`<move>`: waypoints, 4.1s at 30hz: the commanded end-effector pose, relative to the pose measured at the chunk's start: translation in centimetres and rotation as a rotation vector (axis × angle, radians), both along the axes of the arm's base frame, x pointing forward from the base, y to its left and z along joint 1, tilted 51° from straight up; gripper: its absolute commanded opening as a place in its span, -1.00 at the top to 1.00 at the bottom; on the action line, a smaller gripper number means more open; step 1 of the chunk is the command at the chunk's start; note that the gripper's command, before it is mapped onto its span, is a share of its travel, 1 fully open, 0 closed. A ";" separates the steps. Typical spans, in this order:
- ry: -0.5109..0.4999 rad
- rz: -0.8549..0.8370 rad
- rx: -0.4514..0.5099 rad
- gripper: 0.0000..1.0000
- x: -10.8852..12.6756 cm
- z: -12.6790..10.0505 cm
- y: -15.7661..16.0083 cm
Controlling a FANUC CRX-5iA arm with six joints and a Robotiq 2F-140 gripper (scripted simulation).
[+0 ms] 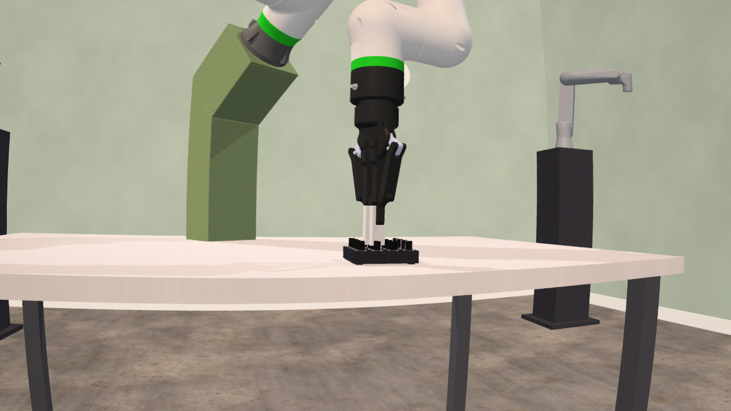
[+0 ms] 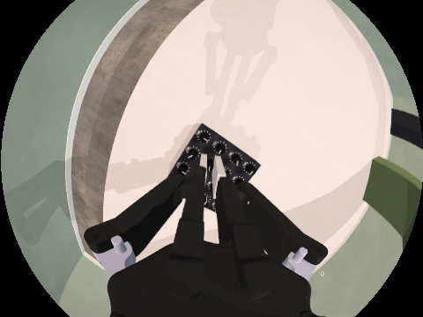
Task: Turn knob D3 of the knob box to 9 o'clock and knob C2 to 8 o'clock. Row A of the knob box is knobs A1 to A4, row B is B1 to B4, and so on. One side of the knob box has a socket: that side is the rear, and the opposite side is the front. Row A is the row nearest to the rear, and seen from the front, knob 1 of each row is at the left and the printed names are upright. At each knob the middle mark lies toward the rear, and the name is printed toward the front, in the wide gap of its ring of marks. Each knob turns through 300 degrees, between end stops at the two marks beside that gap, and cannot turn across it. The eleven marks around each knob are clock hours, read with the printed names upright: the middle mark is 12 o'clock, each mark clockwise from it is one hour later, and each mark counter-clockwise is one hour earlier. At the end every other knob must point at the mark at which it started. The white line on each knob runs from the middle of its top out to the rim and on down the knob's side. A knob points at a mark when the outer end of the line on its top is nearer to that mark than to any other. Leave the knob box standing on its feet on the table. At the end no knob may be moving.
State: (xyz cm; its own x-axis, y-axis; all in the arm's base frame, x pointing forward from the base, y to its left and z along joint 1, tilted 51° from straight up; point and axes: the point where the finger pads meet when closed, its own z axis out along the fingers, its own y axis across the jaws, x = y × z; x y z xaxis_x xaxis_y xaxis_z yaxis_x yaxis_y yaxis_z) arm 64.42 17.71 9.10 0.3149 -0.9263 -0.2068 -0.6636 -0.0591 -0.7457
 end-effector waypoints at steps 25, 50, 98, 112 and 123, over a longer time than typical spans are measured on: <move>-0.234 0.394 -0.409 0.90 0.0 0.0 0.0; -0.402 0.674 -0.711 0.90 0.0 0.0 0.0; -0.442 0.742 -0.784 0.77 0.0 0.0 0.0; -0.442 0.742 -0.784 0.77 0.0 0.0 -0.1; -0.442 0.742 -0.784 0.77 -1.3 1.2 -0.8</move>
